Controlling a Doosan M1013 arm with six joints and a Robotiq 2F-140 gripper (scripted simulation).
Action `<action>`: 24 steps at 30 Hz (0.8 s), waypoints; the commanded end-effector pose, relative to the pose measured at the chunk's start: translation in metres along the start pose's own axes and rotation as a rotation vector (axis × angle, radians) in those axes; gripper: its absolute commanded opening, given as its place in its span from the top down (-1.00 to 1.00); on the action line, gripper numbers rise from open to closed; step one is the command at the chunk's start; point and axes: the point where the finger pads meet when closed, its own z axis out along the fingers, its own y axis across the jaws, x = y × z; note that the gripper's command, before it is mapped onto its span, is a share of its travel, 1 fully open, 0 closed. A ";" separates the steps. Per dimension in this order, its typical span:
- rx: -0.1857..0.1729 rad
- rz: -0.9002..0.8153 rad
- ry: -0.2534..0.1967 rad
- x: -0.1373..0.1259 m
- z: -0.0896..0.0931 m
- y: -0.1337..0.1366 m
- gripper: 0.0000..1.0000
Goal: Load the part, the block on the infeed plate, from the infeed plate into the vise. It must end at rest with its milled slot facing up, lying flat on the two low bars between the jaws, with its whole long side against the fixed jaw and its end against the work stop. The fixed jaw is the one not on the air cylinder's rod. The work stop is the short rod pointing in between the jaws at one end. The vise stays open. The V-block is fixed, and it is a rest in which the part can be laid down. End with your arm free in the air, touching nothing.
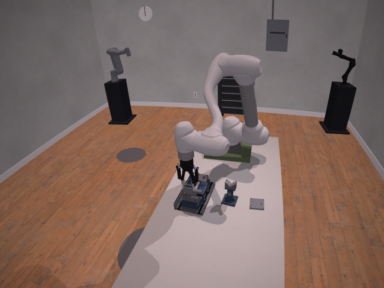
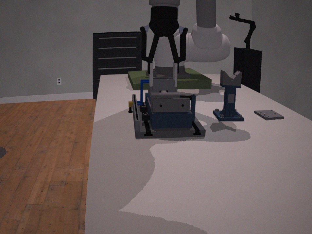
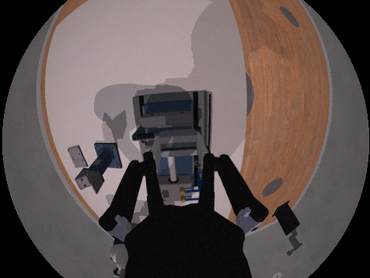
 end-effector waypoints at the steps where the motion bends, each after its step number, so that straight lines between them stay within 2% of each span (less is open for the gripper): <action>1: 0.000 0.000 0.000 0.000 0.002 0.000 1.00; 24: 0.000 0.000 0.000 0.000 0.012 0.000 1.00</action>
